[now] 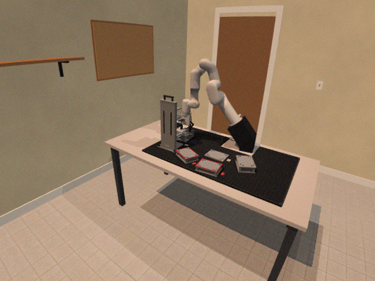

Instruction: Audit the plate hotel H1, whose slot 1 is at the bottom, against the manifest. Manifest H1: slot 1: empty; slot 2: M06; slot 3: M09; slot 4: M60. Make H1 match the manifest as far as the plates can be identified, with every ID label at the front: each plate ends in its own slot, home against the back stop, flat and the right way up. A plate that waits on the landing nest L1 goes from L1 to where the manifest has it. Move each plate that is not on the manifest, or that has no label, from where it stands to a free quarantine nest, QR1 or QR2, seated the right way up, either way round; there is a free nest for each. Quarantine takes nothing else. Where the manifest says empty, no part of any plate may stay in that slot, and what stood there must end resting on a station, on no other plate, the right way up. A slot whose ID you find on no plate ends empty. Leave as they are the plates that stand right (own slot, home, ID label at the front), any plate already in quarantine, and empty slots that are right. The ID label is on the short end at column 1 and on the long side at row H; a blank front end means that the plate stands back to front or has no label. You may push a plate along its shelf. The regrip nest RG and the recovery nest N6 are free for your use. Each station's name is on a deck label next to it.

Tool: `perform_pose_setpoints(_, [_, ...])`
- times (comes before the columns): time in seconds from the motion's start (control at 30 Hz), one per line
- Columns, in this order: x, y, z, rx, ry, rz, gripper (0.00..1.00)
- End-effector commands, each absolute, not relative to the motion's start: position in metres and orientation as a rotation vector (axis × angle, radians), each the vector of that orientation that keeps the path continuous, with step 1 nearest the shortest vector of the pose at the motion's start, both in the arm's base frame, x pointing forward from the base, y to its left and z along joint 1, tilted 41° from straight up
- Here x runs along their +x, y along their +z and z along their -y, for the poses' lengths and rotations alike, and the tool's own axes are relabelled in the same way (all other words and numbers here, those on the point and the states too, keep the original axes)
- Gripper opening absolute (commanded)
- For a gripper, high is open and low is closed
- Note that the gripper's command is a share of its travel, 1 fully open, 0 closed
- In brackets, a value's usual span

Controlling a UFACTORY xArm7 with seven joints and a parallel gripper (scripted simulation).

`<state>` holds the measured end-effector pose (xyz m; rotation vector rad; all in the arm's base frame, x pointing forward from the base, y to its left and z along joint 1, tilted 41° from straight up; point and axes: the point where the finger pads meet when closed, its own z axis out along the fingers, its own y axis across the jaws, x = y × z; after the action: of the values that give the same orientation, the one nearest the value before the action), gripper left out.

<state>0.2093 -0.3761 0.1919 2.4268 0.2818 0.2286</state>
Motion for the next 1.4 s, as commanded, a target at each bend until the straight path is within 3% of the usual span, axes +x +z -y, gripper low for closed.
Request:
perform_pose_setpoints(0.0, [0.2096,0.1928,0.3764,2.425,0.23,-0.282,1.0])
perform_pose_setpoints(0.33, [0.2096,0.1929,0.3764,2.424,0.23,-0.282,1.0])
perform_pose_setpoints(0.37, [0.2095,0.1933,0.376,2.424,0.23,-0.282,0.0])
perform_pose_setpoints(1.37, [0.2095,0.1933,0.376,2.424,0.229,-0.282,0.0])
